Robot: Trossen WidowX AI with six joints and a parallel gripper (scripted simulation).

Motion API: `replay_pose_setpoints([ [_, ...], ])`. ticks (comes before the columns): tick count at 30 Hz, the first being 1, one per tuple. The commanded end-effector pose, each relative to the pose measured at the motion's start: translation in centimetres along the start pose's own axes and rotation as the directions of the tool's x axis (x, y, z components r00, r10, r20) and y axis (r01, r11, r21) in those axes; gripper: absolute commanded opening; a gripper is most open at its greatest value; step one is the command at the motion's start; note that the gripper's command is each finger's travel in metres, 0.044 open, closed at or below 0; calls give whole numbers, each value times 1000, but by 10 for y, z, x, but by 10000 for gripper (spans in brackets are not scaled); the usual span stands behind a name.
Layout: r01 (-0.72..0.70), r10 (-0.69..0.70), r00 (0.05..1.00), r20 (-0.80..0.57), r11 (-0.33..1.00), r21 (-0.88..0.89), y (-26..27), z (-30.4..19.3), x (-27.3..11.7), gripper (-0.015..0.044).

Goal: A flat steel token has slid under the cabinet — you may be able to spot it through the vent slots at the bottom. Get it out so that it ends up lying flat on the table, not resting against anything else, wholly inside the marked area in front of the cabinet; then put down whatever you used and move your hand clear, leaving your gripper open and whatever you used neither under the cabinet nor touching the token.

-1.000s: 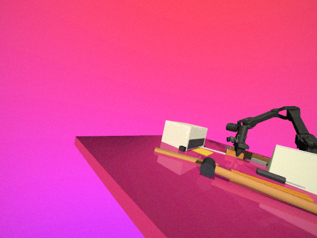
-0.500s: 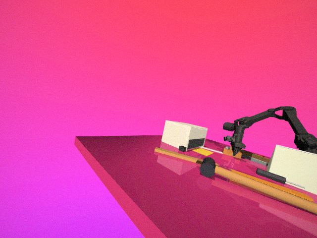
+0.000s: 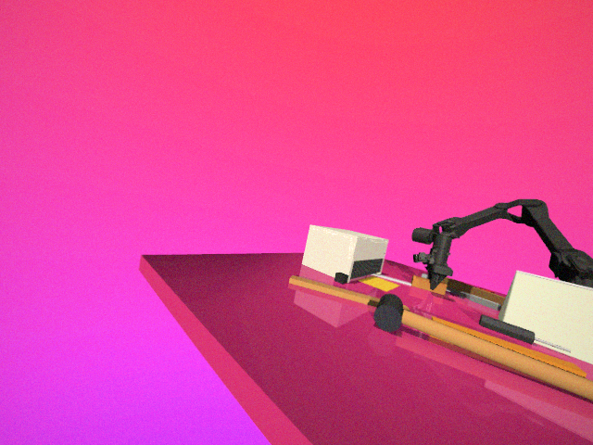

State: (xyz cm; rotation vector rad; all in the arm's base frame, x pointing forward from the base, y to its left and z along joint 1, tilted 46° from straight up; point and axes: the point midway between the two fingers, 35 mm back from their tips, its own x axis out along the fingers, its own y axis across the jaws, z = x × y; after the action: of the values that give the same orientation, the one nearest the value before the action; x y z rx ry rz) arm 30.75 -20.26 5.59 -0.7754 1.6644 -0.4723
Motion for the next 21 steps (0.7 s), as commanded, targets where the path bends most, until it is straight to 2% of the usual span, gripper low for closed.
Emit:
replay_pose_setpoints([
  [1,2,-2,1000,1,1000,1,1,7,0,0],
  [21,2,-2,1000,2,1000,2,1,30,0,0],
])
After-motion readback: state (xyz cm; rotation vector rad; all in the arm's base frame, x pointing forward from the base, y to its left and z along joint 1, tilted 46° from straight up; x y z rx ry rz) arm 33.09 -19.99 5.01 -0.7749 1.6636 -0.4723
